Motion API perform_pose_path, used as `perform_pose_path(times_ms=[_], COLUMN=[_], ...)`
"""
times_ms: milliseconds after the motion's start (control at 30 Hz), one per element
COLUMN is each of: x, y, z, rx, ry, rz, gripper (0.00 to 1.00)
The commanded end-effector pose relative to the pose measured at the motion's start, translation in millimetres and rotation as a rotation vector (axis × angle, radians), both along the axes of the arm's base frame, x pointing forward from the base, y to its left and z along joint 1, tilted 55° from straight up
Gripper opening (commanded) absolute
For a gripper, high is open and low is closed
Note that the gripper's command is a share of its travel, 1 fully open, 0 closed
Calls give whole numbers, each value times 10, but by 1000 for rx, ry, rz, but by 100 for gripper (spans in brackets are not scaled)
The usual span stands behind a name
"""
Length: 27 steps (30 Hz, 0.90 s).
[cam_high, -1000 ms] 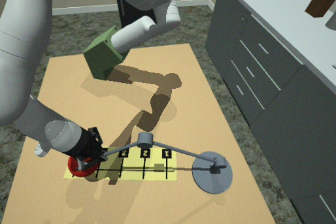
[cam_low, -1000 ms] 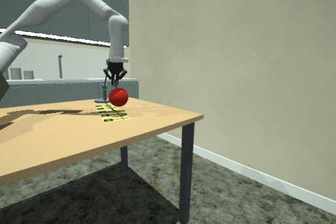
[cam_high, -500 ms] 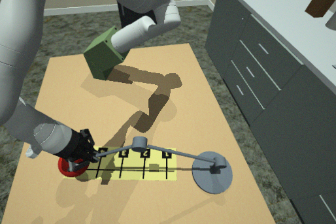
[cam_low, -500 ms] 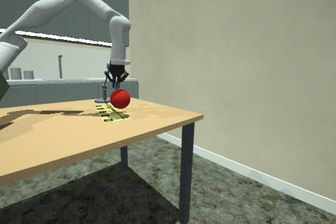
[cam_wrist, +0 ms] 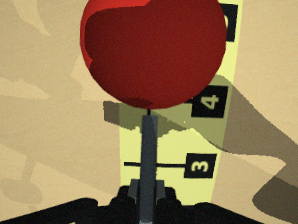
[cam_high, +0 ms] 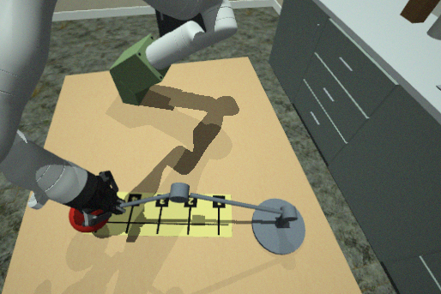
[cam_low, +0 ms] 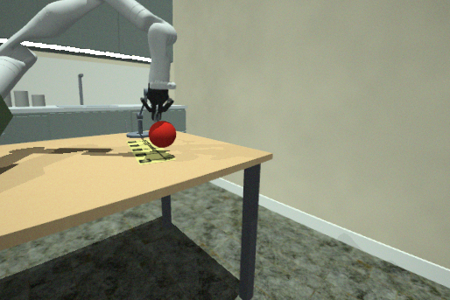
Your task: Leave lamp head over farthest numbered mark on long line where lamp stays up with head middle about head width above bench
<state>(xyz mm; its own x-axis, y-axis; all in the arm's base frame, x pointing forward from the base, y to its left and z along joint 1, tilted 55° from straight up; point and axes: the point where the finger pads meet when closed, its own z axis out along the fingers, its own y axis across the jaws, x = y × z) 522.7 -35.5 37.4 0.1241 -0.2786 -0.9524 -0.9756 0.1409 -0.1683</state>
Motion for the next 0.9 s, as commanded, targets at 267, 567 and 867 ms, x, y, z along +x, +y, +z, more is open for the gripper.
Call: perform_pose_path(times_ms=[267,567,867], x=[10,6,4], y=[-124,-117,-112], z=[-114,-87,-69], rx=[-17,-17,-17], ry=[5,5,5], rz=[-18,-18,-18], gripper=[0,0,0])
